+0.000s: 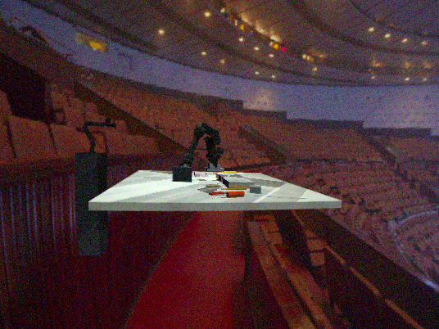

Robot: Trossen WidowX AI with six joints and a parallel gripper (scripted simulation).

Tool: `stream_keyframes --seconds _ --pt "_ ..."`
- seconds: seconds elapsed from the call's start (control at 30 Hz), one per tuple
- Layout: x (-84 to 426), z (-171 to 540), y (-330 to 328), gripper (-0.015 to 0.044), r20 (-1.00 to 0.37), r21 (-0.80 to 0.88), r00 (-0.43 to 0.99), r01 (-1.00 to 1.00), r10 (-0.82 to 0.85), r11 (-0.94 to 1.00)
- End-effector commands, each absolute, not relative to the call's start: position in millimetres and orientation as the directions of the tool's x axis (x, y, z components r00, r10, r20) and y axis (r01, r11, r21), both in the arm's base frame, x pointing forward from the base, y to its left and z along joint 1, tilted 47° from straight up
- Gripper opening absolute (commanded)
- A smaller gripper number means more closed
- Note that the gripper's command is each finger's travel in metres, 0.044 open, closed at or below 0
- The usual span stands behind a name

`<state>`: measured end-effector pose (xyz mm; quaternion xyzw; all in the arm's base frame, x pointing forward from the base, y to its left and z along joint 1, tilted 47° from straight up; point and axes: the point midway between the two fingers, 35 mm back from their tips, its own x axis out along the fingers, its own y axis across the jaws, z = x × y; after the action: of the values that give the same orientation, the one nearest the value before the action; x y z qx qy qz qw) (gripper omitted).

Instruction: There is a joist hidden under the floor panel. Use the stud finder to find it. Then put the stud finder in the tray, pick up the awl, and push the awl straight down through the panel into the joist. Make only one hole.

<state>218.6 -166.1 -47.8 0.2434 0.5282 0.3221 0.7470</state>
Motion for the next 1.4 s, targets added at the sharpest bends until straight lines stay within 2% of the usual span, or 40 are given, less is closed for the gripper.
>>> stream_keyframes --seconds 0.0,0.7,1.37 --pt "224 -47 -171 0.0 -0.637 0.701 0.233 -0.224 0.735 0.677" --pt "306 -52 -194 0.0 -0.656 0.701 0.237 -0.163 0.717 0.695" --pt "385 -52 -190 0.0 -0.656 0.712 0.244 -0.115 0.714 0.693"
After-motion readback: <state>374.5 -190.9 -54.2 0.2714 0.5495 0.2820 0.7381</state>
